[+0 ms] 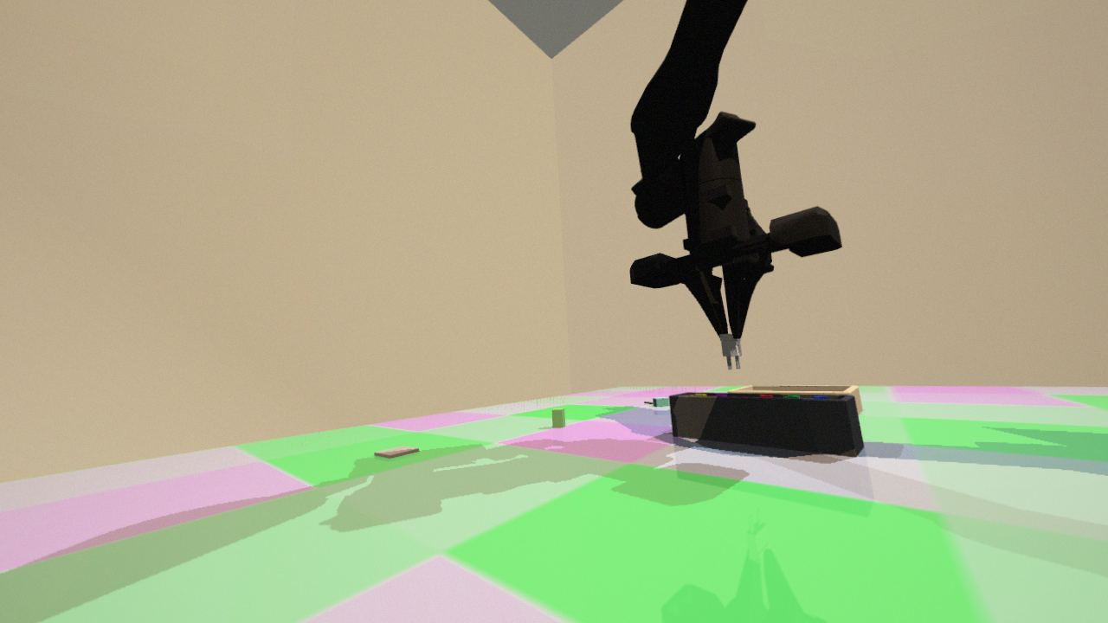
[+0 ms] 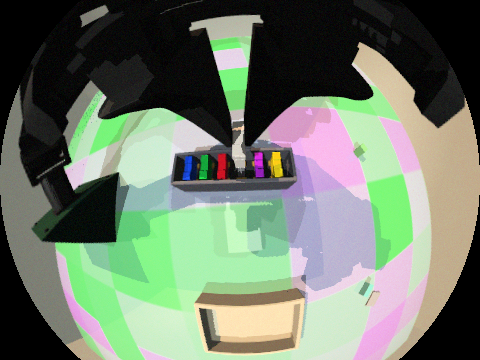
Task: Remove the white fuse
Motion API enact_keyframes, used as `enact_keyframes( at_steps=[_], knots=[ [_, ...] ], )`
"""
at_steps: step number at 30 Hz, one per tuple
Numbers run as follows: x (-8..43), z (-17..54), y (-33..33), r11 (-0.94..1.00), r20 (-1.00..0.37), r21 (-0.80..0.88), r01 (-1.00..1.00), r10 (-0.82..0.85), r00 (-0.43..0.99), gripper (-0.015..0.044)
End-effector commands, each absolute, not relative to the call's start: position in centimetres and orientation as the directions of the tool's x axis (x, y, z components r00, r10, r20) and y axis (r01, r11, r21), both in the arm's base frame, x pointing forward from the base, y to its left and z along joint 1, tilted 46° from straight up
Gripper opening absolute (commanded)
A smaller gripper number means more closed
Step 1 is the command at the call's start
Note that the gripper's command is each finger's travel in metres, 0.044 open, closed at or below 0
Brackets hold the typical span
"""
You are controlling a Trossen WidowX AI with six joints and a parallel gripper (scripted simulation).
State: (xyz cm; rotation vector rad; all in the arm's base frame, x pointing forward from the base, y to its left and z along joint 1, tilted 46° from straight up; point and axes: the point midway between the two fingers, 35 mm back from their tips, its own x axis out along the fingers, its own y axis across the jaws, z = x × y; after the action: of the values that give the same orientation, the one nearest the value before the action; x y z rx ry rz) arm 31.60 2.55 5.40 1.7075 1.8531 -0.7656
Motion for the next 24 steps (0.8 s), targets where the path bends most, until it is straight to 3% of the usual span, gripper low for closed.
enact_keyframes(
  at_steps=[1, 24],
  knots=[
    [32.3, 4.3, 0.9, 0.052, -0.703, -0.064, 0.997, 0.706, -0.082, 0.0000],
    [33.3, -5.3, -9.0, 0.051, -0.712, -0.063, 0.997, 0.698, -0.080, 0.0000]
  ],
)
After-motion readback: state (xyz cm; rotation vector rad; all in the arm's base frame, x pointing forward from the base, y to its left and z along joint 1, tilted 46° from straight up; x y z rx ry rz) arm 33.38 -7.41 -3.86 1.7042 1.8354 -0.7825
